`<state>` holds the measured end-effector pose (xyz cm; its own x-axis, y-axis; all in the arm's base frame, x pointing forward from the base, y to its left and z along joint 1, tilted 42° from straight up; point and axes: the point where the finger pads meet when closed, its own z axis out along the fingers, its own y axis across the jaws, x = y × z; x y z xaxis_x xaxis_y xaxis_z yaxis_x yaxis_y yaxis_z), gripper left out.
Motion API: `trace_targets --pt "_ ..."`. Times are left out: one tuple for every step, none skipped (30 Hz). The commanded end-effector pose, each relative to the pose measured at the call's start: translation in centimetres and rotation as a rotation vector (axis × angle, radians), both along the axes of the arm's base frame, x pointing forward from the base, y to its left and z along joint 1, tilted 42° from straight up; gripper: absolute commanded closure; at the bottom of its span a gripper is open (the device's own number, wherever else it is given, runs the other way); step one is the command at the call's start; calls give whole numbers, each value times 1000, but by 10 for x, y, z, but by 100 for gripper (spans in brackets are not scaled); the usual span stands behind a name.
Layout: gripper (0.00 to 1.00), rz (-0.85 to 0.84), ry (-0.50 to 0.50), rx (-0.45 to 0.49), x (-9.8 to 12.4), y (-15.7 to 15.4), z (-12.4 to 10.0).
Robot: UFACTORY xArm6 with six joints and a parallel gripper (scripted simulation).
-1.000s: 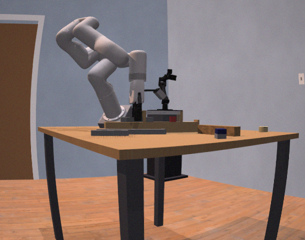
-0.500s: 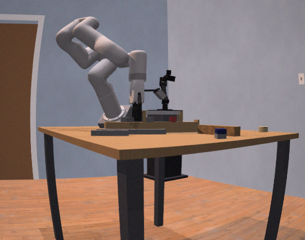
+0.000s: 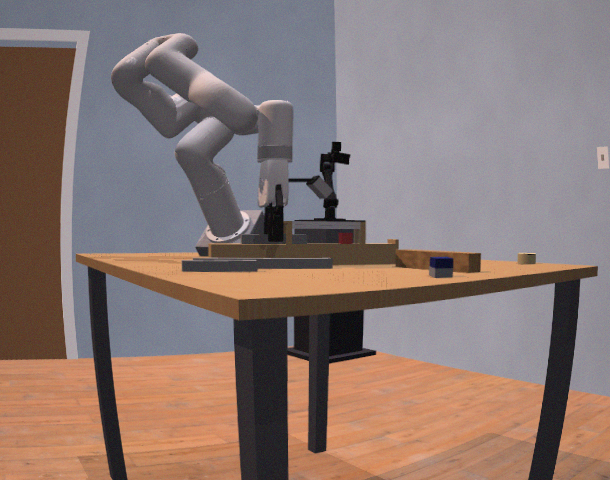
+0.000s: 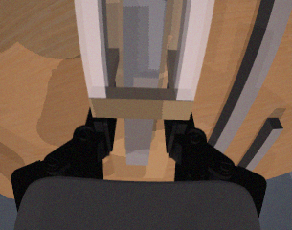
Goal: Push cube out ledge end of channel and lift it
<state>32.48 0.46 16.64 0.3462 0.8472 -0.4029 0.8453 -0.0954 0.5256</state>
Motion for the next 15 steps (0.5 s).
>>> trace_targets --pt "62 1 -4 2 -7 11 15" --pt "62 1 -4 2 -11 15 22" --pt "62 1 -4 2 -11 15 22" --pt "62 1 -4 2 -11 15 22" --pt "62 1 -4 2 -15 21 30" --pt "62 1 -4 2 -18 26 37" --pt "62 1 -4 2 -22 30 43" --pt "62 1 -4 2 -24 33 48" --pt "62 1 -4 2 -26 35 51" --pt "62 1 -4 2 -27 36 52" --pt "62 1 -4 2 -27 36 52" --pt "62 1 -4 2 -27 36 52" --pt "62 1 -4 2 -27 36 52" --pt "62 1 -4 2 -27 36 52" --pt "62 1 -4 2 -27 36 52"
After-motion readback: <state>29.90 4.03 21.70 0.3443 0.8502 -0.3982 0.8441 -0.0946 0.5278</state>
